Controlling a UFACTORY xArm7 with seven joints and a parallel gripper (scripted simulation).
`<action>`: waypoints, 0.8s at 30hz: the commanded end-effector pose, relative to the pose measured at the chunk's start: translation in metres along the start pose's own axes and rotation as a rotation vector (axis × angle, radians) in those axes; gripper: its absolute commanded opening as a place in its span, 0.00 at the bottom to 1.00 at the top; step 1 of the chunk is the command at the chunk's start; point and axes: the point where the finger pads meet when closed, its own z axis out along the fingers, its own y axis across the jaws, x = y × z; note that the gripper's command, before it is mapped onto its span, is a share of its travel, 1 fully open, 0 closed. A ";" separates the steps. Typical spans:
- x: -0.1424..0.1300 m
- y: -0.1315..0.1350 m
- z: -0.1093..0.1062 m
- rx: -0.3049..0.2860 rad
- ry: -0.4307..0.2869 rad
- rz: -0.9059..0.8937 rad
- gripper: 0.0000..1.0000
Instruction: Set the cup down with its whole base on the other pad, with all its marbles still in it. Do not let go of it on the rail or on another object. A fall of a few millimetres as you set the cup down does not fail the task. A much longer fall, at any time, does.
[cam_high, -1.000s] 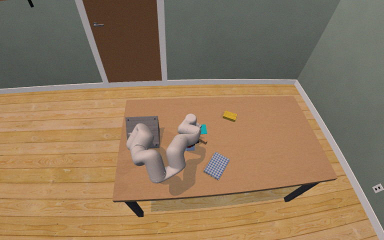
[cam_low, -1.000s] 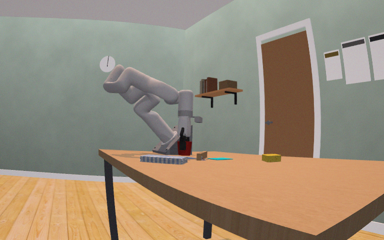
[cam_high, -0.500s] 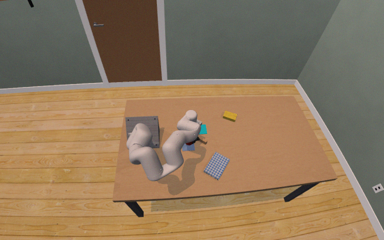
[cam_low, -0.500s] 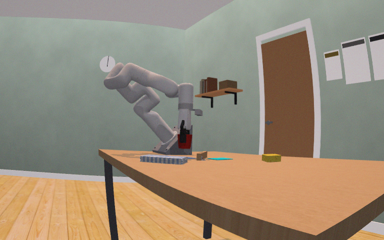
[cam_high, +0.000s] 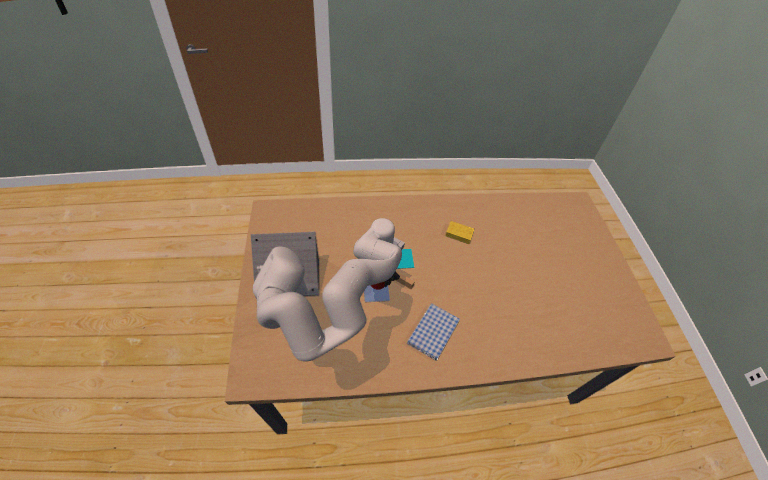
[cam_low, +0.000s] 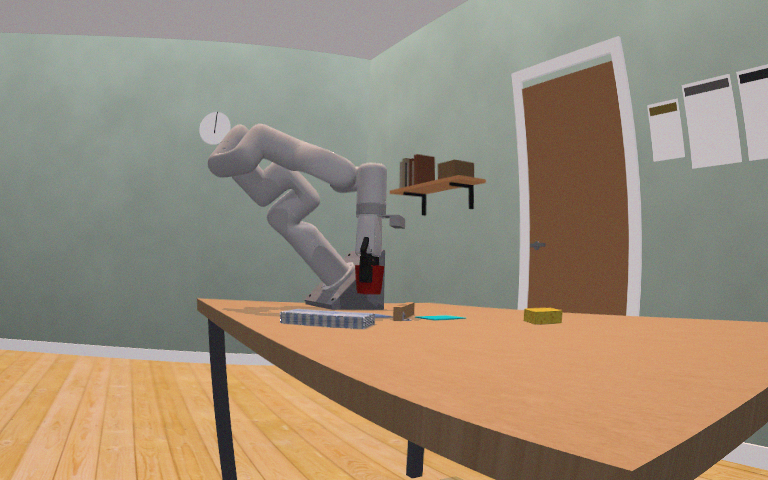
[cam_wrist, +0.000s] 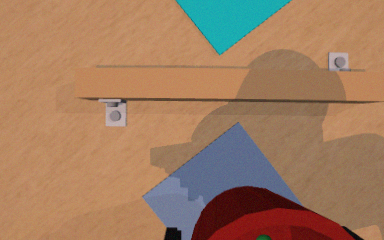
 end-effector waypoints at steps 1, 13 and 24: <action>0.001 0.001 -0.002 -0.003 0.004 0.000 0.85; 0.005 0.001 -0.002 -0.003 0.004 0.000 0.85; 0.028 0.000 -0.002 -0.003 0.004 0.000 0.85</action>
